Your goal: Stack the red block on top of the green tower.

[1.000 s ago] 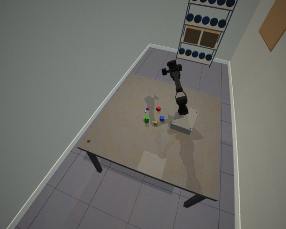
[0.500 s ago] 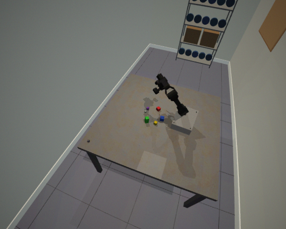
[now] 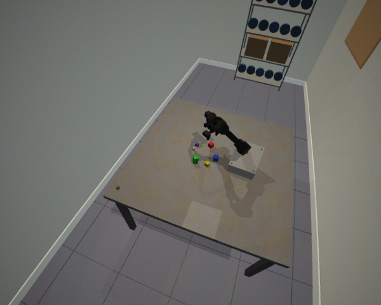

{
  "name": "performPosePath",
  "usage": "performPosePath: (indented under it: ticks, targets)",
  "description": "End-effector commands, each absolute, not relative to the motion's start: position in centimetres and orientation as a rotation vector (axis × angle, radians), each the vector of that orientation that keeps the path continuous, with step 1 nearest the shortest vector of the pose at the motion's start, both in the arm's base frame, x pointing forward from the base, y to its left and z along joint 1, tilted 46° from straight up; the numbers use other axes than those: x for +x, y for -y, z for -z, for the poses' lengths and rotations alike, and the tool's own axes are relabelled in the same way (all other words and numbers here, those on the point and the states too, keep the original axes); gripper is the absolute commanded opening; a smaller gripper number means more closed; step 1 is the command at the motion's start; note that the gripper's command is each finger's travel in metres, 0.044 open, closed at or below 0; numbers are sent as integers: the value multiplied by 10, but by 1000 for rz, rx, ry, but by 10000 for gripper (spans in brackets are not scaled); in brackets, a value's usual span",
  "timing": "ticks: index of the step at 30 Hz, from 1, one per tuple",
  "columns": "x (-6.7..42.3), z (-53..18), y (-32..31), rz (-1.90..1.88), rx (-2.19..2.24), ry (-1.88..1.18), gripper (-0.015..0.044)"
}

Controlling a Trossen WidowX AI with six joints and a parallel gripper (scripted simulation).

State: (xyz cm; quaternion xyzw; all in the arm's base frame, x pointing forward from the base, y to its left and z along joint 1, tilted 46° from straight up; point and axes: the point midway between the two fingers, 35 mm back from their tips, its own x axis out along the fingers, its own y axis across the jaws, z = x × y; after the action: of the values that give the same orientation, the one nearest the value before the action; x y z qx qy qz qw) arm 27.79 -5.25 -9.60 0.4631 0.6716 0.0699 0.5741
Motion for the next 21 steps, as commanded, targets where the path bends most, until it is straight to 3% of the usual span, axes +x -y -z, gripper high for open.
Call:
performPosePath:
  ticks: [1,21]
  targets:
    - [277,102,46,-168,1092,-1577,440]
    - [279,142,5,-170,1094,-1577,440]
